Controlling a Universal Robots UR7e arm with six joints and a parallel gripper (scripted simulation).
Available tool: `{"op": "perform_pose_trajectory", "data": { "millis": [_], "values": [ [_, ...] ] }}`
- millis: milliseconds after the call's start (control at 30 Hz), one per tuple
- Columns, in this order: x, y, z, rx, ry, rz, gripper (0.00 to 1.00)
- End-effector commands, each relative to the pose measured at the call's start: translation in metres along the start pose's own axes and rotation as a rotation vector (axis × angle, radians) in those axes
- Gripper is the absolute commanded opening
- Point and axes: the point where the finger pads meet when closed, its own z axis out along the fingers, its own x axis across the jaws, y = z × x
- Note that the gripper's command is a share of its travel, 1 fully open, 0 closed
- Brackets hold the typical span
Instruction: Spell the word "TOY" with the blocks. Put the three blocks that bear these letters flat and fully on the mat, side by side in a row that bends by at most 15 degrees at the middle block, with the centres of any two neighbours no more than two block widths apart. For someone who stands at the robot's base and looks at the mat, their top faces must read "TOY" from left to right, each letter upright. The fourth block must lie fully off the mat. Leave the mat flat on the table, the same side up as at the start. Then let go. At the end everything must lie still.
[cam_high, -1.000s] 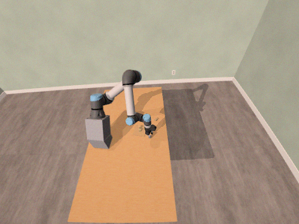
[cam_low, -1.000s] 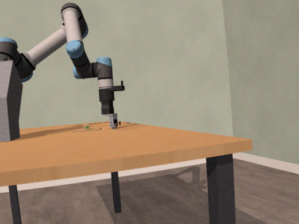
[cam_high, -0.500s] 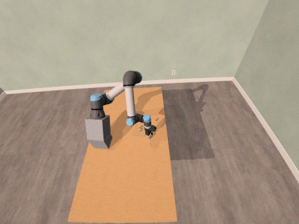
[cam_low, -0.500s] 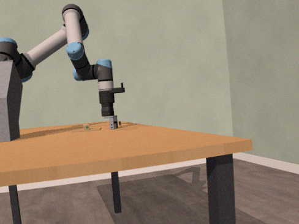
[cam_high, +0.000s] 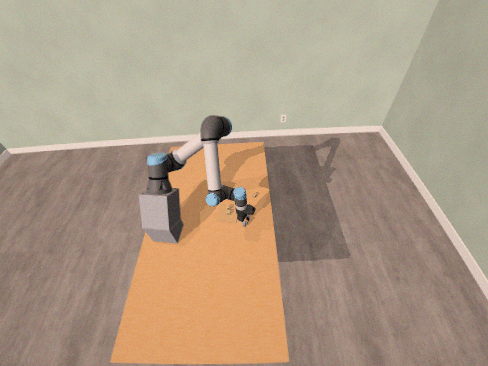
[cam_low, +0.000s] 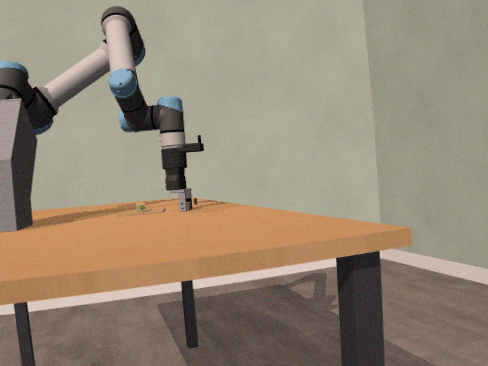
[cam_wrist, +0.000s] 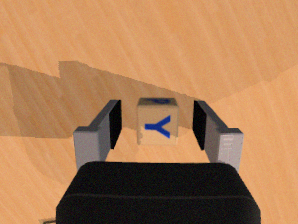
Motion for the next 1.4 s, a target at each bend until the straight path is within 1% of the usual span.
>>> {"op": "perform_pose_trajectory", "data": {
  "millis": [0,433,467,1000,1033,1367],
  "values": [
    [-0.0001,-0.0006,-0.0006,0.001,0.0,0.0,1.0],
    [-0.0001,-0.0006,-0.0006,0.001,0.0,0.0,1.0],
    [-0.0001,-0.0006,-0.0006,0.001,0.0,0.0,0.79],
    [-0.0001,-0.0006,-0.0006,0.001,0.0,0.0,0.79],
    [-0.0001,-0.0006,-0.0006,0.001,0.0,0.0,0.49],
    [-0.0001,-0.0006,-0.0006,0.001,0.0,0.0,0.49]
  ]
}}
